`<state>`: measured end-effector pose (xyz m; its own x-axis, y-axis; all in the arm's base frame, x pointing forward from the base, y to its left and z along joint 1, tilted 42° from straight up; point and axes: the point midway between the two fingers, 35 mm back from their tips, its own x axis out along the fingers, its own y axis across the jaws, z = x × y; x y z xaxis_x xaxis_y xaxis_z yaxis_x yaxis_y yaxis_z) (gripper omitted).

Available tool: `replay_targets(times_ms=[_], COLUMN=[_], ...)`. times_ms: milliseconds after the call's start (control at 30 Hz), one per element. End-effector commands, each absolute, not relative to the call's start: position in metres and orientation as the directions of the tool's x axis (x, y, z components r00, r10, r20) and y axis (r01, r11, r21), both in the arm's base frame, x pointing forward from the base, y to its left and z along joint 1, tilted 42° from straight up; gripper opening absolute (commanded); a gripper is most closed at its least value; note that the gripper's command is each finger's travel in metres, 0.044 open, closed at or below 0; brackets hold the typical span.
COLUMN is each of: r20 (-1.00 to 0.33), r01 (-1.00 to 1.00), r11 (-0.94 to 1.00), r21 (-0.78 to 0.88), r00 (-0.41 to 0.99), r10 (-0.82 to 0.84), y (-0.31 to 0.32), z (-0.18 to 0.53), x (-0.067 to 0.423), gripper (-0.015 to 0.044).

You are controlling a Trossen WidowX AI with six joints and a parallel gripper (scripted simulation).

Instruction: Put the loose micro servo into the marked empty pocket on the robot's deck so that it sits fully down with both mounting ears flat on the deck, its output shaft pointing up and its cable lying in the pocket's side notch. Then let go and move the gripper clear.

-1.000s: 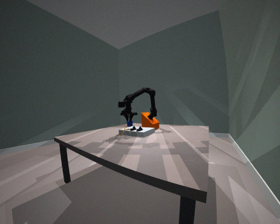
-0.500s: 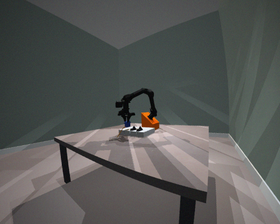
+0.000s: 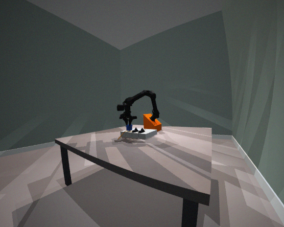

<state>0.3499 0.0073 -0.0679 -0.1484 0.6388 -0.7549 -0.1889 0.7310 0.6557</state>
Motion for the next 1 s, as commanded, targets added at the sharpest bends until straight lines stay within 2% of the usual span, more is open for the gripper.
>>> replay_targets(times_ms=[0, 967], r20=[-0.754, -0.753], r01=[-0.182, -0.182], r11=[0.732, 0.731], r21=[0.657, 0.658], r00=[-0.143, -0.143], r10=[0.641, 0.642], y=[0.006, 0.021], z=[-0.069, -0.086], x=[0.350, 0.347], gripper=[0.0000, 0.0000])
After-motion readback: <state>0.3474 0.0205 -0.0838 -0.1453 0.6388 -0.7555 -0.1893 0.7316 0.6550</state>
